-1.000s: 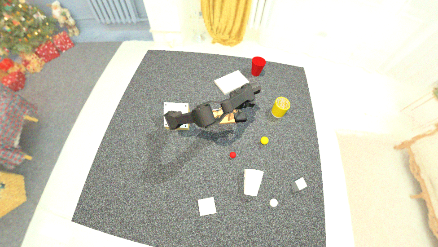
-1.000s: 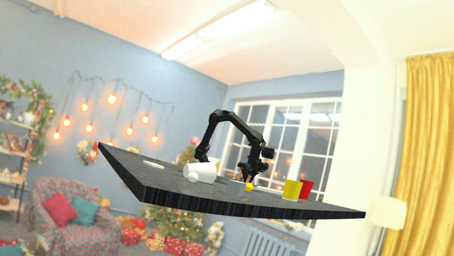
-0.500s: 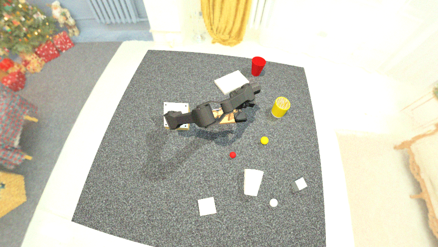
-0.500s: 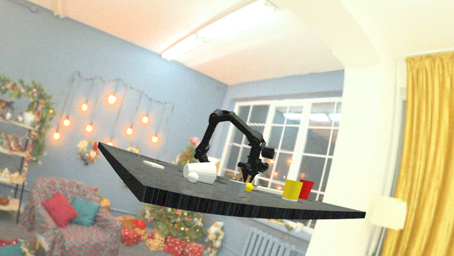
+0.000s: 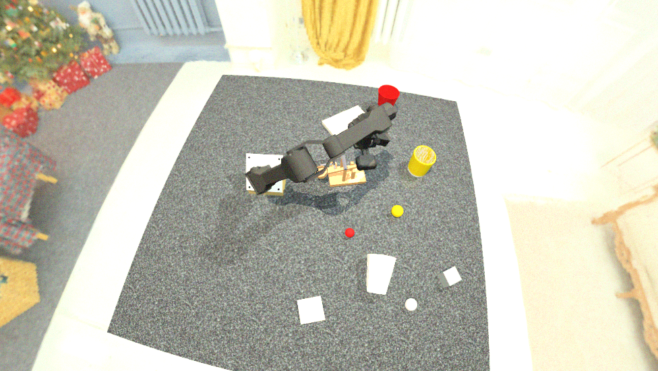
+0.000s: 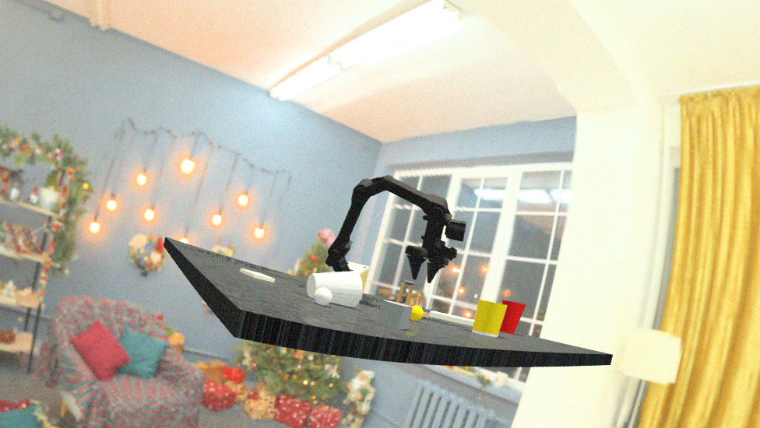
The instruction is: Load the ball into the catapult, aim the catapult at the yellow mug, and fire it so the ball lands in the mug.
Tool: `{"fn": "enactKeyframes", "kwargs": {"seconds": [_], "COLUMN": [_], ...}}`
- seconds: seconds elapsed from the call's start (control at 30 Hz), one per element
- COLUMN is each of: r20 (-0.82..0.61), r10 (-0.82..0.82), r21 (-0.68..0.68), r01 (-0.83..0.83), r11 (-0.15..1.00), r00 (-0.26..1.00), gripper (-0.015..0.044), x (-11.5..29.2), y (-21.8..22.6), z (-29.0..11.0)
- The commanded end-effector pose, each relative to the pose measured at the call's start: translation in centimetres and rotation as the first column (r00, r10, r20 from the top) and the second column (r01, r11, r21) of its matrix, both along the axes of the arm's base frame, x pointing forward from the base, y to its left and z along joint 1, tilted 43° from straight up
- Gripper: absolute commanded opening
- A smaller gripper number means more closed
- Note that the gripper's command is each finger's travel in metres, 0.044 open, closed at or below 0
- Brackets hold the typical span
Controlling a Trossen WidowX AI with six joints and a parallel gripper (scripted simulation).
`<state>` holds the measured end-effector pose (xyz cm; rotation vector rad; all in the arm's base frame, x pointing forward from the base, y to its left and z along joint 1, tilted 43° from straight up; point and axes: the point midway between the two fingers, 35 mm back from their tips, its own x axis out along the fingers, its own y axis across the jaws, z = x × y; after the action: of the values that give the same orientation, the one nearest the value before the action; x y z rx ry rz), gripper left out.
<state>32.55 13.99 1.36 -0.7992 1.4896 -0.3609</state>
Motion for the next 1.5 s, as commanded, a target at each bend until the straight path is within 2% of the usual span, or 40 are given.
{"fn": "enactKeyframes", "kwargs": {"seconds": [0.0, 0.3, 0.5, 1.47], "r20": [0.0, -0.001, 0.0, 0.0], "r10": [0.0, -0.006, -0.005, -0.005], "r21": [0.0, -0.003, -0.004, -0.005], "r01": [0.0, 0.006, 0.005, 0.005], "r11": [1.0, 1.0, 1.0, 1.0], "r00": [1.0, 1.0, 1.0, 1.0], "gripper": [0.044, 0.044, 0.044, 0.044], "x": [0.0, -0.7, -0.2, 0.2], "y": [0.0, 0.7, -2.3, -5.0], "z": [0.0, 1.2, -2.2, -5.1]}}
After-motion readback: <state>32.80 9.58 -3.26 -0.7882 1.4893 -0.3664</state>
